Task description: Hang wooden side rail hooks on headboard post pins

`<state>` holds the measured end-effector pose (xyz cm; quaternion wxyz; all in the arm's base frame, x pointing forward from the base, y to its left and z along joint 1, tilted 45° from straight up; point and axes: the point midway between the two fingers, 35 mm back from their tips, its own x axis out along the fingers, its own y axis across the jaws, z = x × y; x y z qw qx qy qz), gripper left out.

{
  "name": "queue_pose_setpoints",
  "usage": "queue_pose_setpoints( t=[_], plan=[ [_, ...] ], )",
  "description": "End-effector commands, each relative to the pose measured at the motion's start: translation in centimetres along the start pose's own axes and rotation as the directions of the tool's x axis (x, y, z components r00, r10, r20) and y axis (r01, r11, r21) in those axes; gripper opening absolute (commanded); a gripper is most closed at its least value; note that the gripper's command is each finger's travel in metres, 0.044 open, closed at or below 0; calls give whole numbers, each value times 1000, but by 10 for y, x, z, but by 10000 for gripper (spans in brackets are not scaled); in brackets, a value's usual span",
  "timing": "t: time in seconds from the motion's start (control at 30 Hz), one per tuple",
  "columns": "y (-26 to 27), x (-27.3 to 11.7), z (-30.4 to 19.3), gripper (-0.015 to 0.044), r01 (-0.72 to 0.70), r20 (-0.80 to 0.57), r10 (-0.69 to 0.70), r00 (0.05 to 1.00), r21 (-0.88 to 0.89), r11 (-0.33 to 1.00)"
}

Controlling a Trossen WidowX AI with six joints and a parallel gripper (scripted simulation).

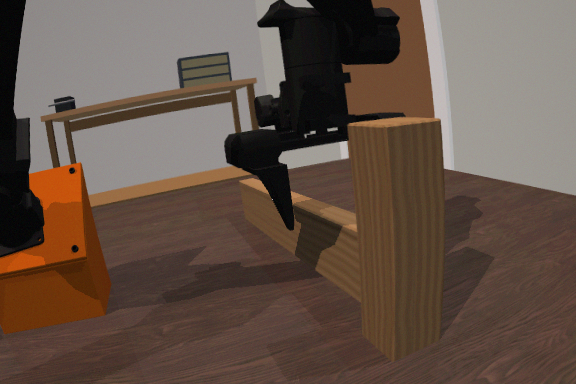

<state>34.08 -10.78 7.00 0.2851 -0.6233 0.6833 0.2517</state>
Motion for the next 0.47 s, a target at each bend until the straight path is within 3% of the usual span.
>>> queue_pose_setpoints(
  t=[0.0,0.43],
  plan=[
    [1,1,5,440,-5,2,5,1000,3,1000],
    [0,0,2,440,0,0,0,1000,-3,1000]
  ],
)
